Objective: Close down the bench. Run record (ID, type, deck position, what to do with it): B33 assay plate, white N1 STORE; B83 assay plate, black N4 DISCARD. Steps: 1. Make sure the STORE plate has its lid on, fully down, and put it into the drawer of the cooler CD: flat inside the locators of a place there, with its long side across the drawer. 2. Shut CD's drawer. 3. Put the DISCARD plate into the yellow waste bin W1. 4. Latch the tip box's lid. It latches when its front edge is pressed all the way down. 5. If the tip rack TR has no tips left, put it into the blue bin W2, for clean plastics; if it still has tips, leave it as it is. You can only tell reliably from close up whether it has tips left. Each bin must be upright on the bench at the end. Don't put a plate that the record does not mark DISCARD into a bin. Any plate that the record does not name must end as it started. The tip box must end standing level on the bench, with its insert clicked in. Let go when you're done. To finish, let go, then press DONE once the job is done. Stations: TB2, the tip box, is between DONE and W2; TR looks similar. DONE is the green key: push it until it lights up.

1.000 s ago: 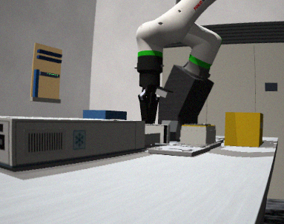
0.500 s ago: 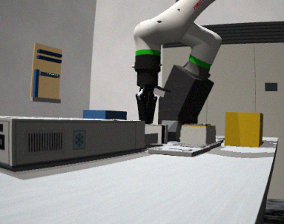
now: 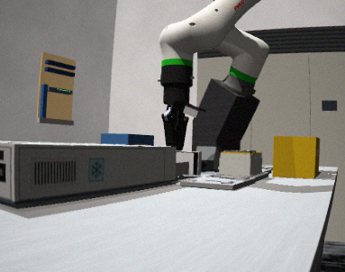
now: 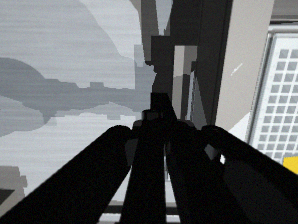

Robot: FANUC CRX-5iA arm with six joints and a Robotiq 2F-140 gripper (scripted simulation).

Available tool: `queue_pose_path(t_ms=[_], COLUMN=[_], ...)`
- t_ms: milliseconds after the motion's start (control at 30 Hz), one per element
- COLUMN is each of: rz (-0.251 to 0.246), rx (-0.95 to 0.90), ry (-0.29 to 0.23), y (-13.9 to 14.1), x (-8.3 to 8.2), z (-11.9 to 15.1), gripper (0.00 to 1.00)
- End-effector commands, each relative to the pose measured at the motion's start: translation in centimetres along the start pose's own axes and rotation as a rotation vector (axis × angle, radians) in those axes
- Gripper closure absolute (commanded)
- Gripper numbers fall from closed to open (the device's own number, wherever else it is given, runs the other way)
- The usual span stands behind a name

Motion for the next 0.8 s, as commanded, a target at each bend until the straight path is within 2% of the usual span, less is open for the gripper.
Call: queue_pose_path(t_ms=[0,767], rz=[0.002,0.002], rx=[0.0,0.0], ry=[0.0,0.0], y=[0.4,2.9], x=[-0.1,-0.1], z=[0.0,0.0], gripper=[0.9,0.9])
Point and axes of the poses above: the point where the finger pads meet when closed, its own x axis out along the fingers, its own y axis across the jaws, z = x × y, the point moved 1 cm from there along -x, back along the fingers, and after that the axes turned 1 degree about x, right-handed, at the moved point
